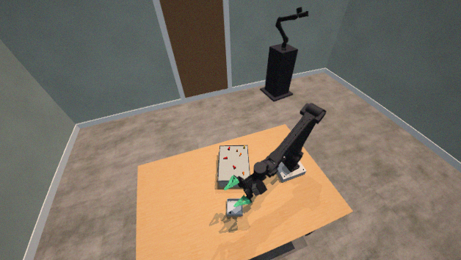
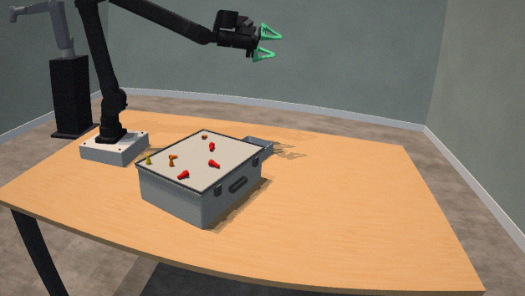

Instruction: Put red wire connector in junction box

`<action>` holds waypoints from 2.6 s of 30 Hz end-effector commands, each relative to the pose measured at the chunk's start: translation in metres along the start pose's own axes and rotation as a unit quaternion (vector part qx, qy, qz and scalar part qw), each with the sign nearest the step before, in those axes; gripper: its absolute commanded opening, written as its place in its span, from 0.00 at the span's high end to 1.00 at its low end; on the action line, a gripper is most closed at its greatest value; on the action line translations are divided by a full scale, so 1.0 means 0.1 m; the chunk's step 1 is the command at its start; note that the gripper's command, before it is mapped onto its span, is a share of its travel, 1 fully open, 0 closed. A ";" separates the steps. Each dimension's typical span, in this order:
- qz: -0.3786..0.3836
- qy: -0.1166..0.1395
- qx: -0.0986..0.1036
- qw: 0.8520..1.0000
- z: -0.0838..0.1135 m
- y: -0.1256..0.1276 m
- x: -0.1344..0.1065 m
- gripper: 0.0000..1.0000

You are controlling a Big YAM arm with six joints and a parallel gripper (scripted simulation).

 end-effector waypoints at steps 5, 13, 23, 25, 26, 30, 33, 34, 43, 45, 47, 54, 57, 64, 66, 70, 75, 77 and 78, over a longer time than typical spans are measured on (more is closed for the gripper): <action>-0.001 -0.004 -0.005 1.000 0.00 -0.04 0.03 0.00; -0.001 -0.004 -0.005 1.000 0.00 -0.04 0.03 0.00; 0.008 0.003 -0.005 1.000 -0.11 -0.22 0.08 0.00; 0.018 0.021 0.011 1.000 -0.17 -0.24 0.01 0.00; 0.024 0.033 0.021 0.999 -0.20 -0.25 -0.03 0.00; 0.056 0.096 0.085 0.990 -0.31 -0.31 -0.30 0.00; 0.064 0.115 0.105 0.986 -0.33 -0.33 -0.39 0.00; 0.064 0.115 0.105 0.986 -0.33 -0.33 -0.39 0.00; 0.097 0.214 0.233 0.944 -0.29 -0.48 -0.86 0.00; 0.101 0.232 0.261 0.932 -0.25 -0.51 -0.96 0.00; 0.104 0.263 0.314 0.906 -0.14 -0.59 -1.11 0.00; 0.101 0.303 0.397 0.860 0.08 -0.73 -1.32 0.00; 0.094 0.321 0.444 0.831 0.24 -0.82 -1.40 0.00; 0.070 0.346 0.536 0.767 0.60 -1.03 -1.51 0.00; 0.065 0.348 0.550 0.756 0.66 -1.06 -1.52 0.00; 0.065 0.348 0.558 0.751 0.68 -1.06 -1.50 0.00; 0.066 0.347 0.567 0.744 0.70 -1.00 -1.50 0.00; 0.066 0.347 0.570 0.742 0.71 -0.96 -1.51 0.00; 0.066 0.347 0.571 0.741 0.71 -0.95 -1.51 0.00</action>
Point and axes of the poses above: the point where the finger pads meet when closed, its own z axis back along the fingers, its own y axis across the jaws, x = y × z, the point moved 6 cm from there along z, back along the fingers, and after that the axes turned 7 degrees about z, right-handed, at the moved point
